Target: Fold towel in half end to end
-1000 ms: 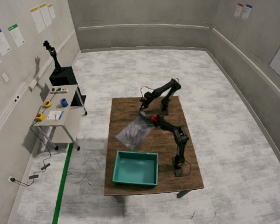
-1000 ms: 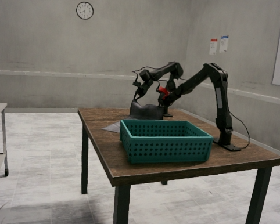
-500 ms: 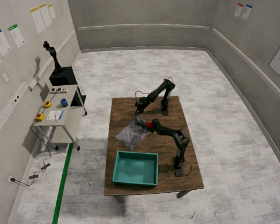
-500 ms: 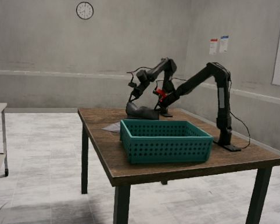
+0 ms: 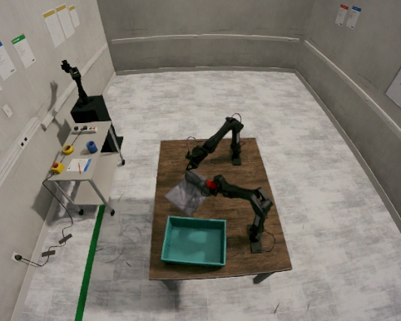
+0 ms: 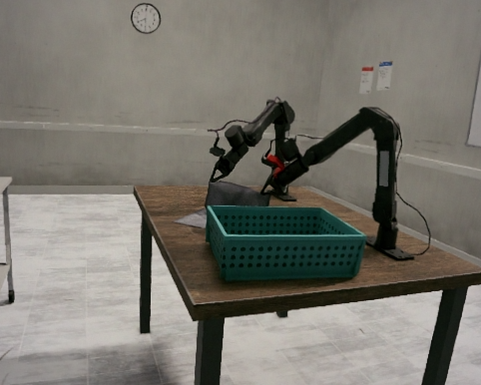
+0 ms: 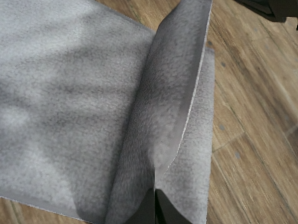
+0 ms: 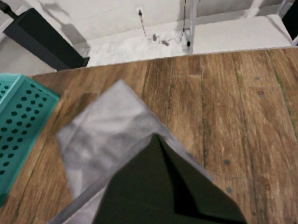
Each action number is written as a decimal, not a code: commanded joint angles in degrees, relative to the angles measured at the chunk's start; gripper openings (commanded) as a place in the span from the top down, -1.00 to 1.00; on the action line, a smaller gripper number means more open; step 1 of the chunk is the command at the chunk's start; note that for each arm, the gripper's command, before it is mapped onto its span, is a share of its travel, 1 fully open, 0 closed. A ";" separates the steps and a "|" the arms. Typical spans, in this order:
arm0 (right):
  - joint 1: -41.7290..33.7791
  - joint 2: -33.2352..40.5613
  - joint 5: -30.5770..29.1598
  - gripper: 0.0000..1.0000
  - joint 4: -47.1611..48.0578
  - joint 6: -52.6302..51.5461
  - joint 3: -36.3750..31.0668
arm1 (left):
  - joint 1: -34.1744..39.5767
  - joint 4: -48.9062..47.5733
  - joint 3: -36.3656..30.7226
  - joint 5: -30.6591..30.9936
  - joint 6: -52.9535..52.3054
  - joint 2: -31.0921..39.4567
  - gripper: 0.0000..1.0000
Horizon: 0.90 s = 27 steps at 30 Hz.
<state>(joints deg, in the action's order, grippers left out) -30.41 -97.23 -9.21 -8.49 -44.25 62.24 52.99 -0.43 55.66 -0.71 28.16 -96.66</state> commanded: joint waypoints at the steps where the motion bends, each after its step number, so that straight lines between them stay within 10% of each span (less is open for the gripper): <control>1: 0.51 -3.06 1.30 1.00 2.32 1.33 4.08 | -2.03 1.49 1.59 -2.83 0.84 0.89 1.00; 27: 0.19 -25.07 2.18 1.00 -0.41 1.25 25.35 | -13.41 3.58 5.18 -0.51 -4.40 -6.04 1.00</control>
<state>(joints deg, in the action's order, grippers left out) -31.00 -121.82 -6.74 -8.05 -43.64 84.88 40.12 1.76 58.92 -0.56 24.75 -102.17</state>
